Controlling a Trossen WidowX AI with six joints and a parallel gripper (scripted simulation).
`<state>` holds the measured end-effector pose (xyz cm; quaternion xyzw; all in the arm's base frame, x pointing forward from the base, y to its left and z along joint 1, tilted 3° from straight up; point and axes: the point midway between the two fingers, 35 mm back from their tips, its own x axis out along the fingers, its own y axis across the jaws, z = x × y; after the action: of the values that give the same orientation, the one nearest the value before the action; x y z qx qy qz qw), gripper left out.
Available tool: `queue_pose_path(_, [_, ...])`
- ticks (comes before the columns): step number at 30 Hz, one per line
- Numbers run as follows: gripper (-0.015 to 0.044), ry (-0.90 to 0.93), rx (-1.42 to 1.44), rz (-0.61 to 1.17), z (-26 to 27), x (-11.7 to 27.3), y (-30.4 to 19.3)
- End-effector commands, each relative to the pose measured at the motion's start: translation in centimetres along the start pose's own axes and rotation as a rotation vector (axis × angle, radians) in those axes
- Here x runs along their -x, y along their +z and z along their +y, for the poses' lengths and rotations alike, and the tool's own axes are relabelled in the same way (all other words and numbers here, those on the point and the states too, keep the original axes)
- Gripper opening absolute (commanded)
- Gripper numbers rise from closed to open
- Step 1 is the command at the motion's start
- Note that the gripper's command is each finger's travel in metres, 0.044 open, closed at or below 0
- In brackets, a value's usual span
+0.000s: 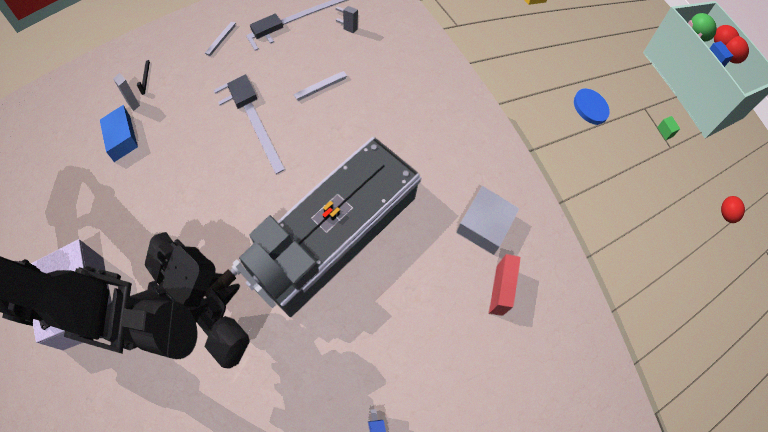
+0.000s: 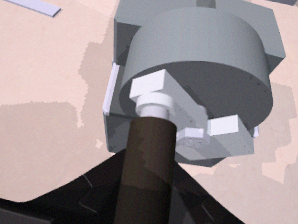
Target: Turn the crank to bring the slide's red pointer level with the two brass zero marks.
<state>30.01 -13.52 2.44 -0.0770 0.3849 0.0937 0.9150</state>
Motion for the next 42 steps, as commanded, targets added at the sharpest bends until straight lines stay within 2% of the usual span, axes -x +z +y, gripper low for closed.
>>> queue_pose_path(1, [0.0, 0.022, -0.009, 0.012, 0.69, -0.46, -0.44])
queue_pose_path(42, [0.0, 0.022, -0.009, 0.012, 0.99, -1.05, -0.95])
